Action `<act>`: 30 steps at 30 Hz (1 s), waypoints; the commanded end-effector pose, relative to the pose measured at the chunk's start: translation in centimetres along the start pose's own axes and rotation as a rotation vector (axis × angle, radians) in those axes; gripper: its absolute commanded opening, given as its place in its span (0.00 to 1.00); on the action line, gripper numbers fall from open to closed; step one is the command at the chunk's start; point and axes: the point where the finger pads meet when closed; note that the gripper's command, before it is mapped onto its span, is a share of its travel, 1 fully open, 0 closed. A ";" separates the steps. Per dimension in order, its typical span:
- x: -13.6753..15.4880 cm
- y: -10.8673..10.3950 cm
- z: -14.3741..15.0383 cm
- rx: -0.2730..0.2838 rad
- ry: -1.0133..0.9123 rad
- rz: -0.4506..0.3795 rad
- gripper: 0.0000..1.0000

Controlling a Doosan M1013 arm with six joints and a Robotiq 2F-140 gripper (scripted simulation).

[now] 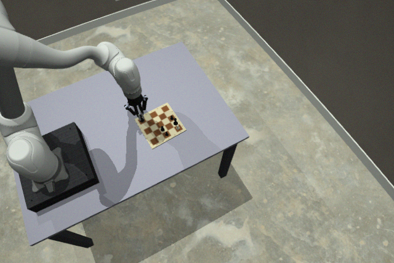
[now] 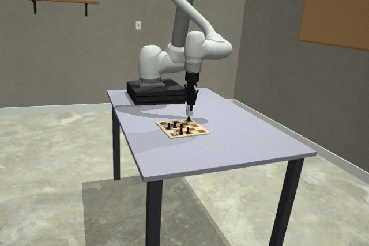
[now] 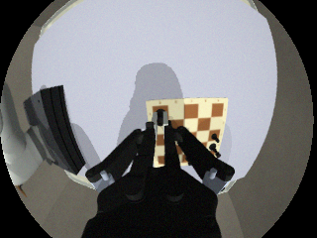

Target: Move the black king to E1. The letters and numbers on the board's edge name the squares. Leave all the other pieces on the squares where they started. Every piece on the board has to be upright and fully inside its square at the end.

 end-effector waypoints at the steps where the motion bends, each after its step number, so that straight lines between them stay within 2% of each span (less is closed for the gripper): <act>1: 0.0 0.0 0.0 0.000 0.000 0.000 0.00; 30: 0.0 0.4 0.0 0.000 0.000 0.000 0.00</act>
Point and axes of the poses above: the point where the finger pads meet when closed, its own y axis out along the fingers, its own z axis across the jaws, x = y × z, and after that the axes turned 1 degree about y, right-handed
